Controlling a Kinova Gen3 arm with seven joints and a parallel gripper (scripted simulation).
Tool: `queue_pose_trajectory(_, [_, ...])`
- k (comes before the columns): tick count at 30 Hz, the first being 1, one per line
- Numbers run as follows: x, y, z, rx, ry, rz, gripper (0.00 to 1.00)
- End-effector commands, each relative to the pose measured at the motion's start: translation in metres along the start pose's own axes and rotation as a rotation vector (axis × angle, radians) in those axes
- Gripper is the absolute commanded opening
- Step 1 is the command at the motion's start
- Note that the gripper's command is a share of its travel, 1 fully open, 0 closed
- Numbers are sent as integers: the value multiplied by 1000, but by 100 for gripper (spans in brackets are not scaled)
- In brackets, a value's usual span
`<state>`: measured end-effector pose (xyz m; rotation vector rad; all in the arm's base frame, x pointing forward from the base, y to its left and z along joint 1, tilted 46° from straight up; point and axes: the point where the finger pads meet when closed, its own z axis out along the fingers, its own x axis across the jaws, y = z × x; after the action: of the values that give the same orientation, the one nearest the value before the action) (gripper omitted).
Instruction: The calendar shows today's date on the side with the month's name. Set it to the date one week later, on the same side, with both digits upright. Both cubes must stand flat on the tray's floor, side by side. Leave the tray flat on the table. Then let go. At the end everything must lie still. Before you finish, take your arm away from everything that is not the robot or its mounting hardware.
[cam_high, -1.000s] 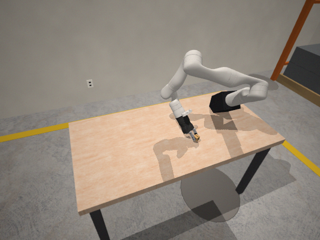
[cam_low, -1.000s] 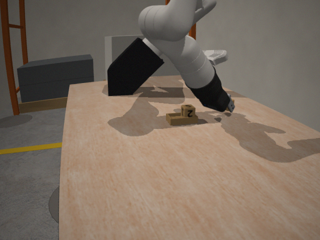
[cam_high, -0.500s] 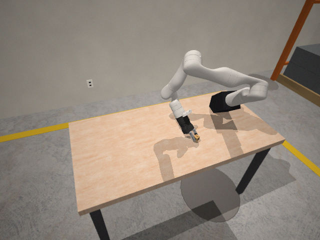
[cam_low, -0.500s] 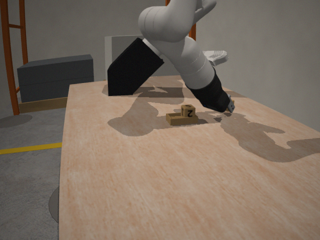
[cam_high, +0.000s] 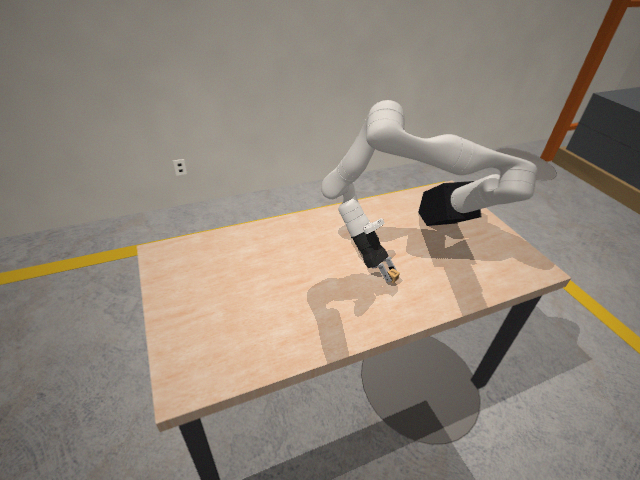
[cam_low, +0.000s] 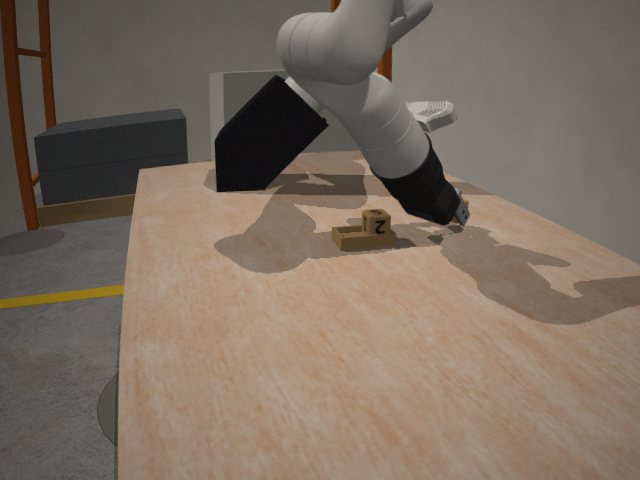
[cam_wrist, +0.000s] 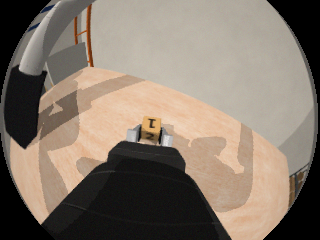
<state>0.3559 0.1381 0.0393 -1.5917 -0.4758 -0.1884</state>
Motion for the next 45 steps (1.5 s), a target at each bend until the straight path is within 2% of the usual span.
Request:
queue_pose_trajectory(1, [2,3,1,-6,2,-12,57])
queue_pose_trajectory(45, [2,9,7,-6,2,-13,57])
